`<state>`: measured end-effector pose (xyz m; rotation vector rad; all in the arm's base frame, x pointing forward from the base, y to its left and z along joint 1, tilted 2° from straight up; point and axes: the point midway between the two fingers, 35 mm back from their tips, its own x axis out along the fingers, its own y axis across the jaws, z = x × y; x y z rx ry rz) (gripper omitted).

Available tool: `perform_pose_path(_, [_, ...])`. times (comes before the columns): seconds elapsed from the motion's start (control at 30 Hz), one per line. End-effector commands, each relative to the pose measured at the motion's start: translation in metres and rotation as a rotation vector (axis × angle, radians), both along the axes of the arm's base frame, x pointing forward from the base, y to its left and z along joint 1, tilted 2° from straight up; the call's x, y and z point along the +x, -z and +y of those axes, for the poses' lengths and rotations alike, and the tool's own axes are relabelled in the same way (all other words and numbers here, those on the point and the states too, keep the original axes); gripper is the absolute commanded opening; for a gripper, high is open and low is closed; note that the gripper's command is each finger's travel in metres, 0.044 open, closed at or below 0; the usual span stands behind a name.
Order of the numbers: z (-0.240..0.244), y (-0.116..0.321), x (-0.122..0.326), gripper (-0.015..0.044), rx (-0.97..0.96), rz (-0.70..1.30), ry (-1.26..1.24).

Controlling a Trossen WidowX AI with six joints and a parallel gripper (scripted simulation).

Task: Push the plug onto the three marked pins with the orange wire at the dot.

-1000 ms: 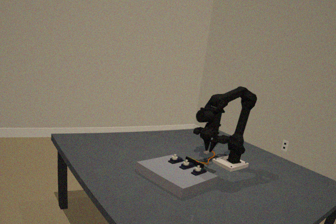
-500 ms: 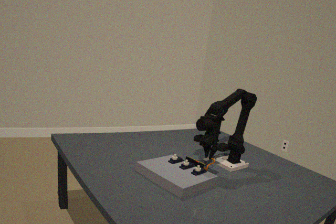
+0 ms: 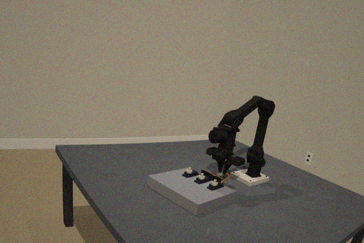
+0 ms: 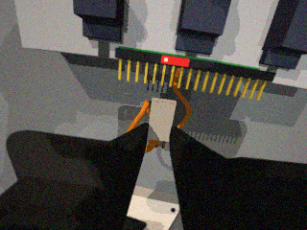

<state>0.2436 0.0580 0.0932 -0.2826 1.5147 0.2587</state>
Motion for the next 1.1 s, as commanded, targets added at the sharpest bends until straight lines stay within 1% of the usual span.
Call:
perform_pose_path(0.0, [0.003, -0.003, 0.006, 0.0, -0.002, -0.006, 0.004])
perform_pose_path(1.07, [0.005, -0.003, 0.02, 0.0, -0.002, -0.007, 0.004])
